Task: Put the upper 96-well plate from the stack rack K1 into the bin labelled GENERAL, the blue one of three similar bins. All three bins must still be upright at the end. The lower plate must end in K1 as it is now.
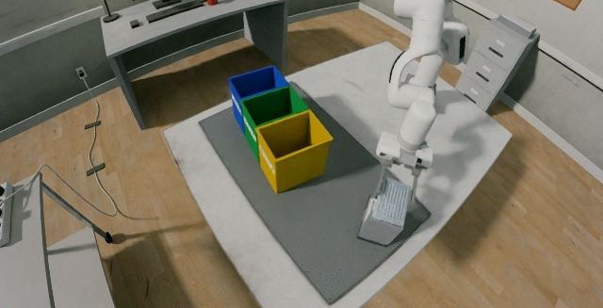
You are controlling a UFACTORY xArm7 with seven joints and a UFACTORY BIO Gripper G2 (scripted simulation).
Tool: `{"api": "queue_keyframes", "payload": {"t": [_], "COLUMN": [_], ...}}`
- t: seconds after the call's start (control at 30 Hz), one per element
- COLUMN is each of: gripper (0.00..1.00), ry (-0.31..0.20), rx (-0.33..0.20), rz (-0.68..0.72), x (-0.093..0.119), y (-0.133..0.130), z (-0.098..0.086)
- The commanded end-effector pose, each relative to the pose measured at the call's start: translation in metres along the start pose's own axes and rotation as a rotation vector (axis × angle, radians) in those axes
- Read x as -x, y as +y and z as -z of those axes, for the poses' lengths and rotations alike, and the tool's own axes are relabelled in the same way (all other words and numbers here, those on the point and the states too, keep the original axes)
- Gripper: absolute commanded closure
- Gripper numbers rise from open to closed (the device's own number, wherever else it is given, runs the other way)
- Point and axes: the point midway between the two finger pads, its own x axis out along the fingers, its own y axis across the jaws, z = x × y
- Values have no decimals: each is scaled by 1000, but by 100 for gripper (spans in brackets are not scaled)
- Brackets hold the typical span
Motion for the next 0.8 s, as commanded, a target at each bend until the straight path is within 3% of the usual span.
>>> {"api": "queue_keyframes", "payload": {"t": [0.0,0.77], "gripper": [100,100], "ry": [-2,-2], "rx": [0,0], "rz": [0,0], "x": [-1,0], "y": [0,0], "z": [-8,-43]}}
